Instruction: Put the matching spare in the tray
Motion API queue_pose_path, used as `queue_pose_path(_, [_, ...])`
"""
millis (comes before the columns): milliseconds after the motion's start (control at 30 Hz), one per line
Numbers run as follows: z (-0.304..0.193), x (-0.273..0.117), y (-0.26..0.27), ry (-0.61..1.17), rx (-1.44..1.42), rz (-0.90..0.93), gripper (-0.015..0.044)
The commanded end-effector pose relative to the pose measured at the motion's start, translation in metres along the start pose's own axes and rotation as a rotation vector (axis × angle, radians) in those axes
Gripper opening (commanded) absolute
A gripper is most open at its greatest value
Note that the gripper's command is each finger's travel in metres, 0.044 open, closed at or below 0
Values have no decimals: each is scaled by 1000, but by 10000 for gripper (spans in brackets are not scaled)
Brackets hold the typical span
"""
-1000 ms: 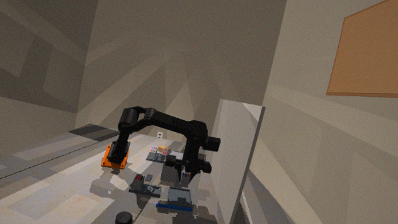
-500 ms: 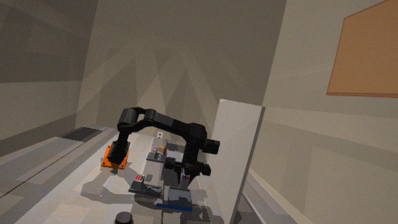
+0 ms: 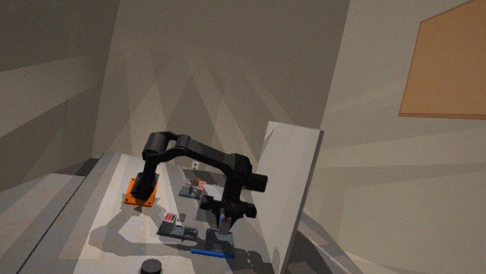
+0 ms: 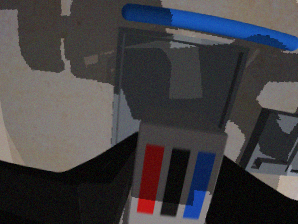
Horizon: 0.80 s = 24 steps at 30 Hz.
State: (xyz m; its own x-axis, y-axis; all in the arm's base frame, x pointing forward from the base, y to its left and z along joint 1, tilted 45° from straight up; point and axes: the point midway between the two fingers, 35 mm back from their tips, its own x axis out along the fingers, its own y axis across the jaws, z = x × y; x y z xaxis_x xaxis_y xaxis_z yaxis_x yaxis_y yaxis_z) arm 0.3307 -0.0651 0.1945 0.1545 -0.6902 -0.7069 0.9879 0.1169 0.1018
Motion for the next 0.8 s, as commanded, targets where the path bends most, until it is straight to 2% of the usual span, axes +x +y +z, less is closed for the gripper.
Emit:
queue_pose_path(0, [0, 2, 0, 1, -4, 3, 0])
queue_pose_path(767, [1, 18, -1, -3, 0, 3, 0])
